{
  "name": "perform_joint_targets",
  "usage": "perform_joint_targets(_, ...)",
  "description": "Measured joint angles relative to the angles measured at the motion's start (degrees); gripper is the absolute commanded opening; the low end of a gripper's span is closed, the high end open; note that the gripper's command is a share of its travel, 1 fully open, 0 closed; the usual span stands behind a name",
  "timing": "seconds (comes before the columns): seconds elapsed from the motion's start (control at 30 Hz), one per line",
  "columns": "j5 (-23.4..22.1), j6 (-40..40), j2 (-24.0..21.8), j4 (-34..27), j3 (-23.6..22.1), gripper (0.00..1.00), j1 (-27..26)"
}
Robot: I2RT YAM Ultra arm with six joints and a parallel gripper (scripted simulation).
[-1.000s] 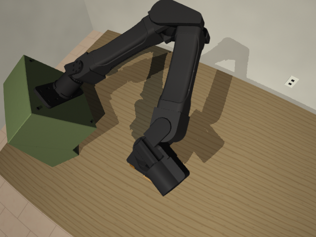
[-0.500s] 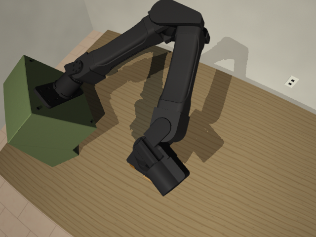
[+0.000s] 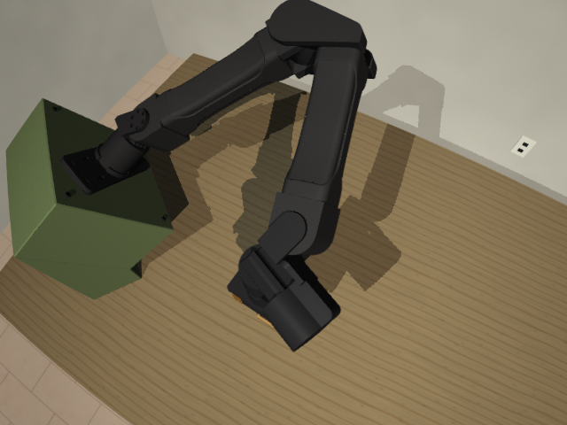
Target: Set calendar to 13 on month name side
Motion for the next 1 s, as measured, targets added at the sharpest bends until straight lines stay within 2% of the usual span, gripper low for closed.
perform_joint_targets(0.53,0.44,3.54,0.55,4.61,-1.6,0.45,2.49)
perform_joint_targets(1.0,1.31,8.92,1.77,12.09,-3.45,0.45,5.66)
